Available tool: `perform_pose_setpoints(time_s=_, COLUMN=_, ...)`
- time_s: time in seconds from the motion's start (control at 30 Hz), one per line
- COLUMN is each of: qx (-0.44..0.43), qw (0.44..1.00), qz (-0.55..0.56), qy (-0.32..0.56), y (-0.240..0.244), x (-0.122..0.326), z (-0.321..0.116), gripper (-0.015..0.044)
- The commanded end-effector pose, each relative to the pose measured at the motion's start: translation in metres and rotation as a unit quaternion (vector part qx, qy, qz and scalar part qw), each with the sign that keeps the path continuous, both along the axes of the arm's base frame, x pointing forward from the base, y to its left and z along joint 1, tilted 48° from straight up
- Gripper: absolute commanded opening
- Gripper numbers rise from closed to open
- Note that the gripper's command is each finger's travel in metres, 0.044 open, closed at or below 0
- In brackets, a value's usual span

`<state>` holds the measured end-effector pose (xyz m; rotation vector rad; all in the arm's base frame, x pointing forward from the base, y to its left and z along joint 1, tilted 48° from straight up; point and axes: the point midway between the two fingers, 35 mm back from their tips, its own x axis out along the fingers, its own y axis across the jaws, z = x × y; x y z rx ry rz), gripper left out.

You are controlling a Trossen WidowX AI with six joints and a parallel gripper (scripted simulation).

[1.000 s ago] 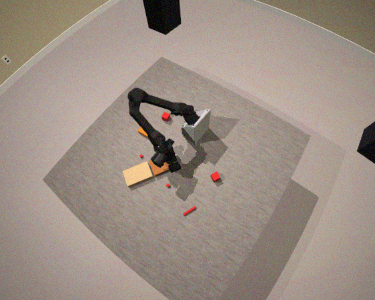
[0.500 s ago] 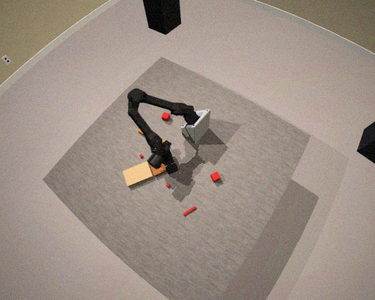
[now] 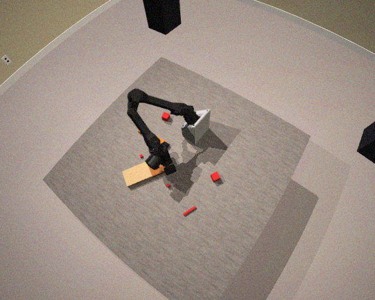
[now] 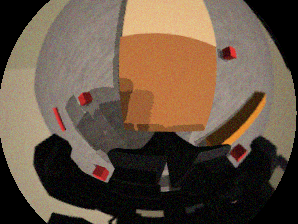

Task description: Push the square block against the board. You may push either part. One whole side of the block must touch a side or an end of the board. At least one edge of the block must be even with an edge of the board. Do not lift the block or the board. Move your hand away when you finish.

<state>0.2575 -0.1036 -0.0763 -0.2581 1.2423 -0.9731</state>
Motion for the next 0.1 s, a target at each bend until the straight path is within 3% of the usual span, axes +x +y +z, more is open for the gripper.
perform_pose_setpoints(time_s=0.0, qx=-0.001, qw=1.000, qz=0.000, qy=-0.002, y=0.0019, x=-0.0041, z=-0.0025, gripper=0.0000)
perform_pose_setpoints(time_s=0.07, qx=-0.001, qw=1.000, qz=0.000, qy=-0.002, y=0.0031, x=-0.0069, z=-0.0038, gripper=0.0000)
